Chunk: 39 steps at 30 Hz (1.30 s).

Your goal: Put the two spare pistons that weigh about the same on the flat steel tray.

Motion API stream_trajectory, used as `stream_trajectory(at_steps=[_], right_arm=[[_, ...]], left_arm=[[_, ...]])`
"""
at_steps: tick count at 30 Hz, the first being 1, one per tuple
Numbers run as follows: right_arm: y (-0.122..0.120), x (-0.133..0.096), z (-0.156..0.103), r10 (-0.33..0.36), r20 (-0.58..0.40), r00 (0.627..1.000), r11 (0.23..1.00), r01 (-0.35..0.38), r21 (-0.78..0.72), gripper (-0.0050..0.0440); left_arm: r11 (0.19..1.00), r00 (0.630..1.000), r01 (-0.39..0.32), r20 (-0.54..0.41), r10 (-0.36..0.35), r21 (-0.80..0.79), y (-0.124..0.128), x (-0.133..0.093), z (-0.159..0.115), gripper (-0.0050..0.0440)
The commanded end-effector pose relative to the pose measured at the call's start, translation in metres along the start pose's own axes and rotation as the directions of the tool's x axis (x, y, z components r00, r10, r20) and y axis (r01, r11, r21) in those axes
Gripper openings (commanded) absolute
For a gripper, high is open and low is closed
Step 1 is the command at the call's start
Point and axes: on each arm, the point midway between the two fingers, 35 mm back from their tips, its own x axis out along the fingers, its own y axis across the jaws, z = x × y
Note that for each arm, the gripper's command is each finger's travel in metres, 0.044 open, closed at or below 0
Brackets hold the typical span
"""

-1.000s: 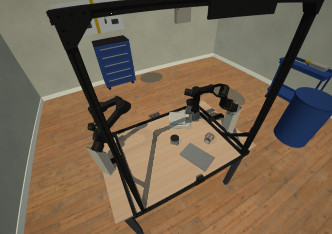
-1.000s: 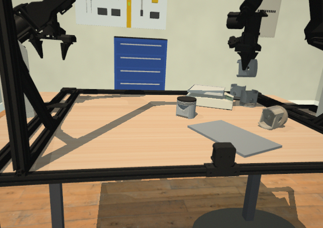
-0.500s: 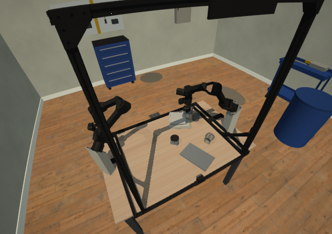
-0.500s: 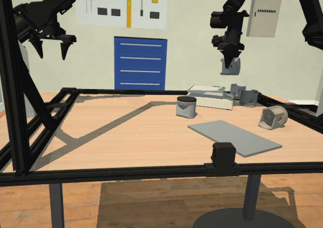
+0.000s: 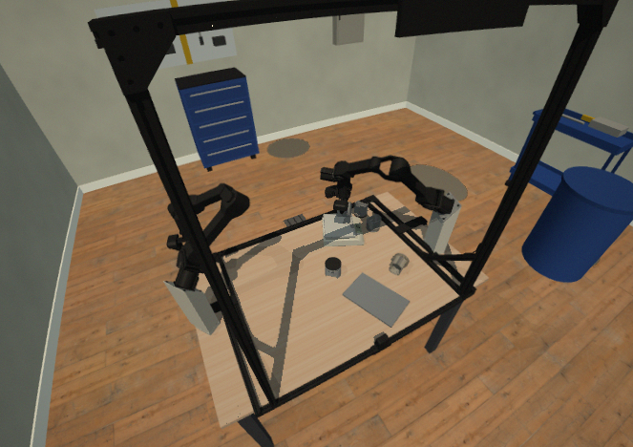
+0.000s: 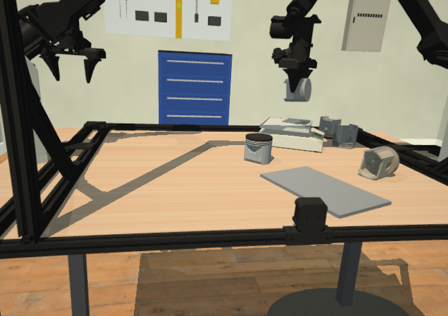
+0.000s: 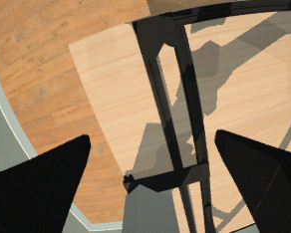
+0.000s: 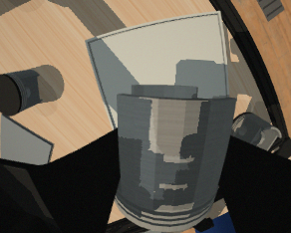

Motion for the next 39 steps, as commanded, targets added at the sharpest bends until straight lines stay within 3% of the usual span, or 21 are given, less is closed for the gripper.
stream_trajectory(at_steps=[1, 5, 19, 39], right_arm=[[-0.001, 0.0, 0.011, -0.008, -0.002, 1.0, 1.0, 0.008, 0.008, 0.0158], [-0.001, 0.0, 0.031, -0.008, -0.002, 1.0, 1.0, 0.008, 0.008, 0.0158], [-0.001, 0.0, 0.031, -0.041, -0.011, 0.999, 0.955, 0.043, 0.294, 0.0158], [-0.001, 0.0, 0.031, -0.087, -0.044, 0.995, 0.71, 0.093, 0.698, 0.0158]], left_arm=[[1.0, 1.0, 0.003, 0.001, -0.003, 0.001, 0.0, 0.0, 0.0, 0.044], [1.0, 1.0, 0.003, 0.001, -0.003, 0.001, 0.0, 0.0, 0.0, 0.044], [1.0, 1.0, 0.003, 0.001, -0.003, 0.001, 0.0, 0.0, 0.0, 0.044], [1.0, 1.0, 0.003, 0.001, -0.003, 0.001, 0.0, 0.0, 0.0, 0.044]])
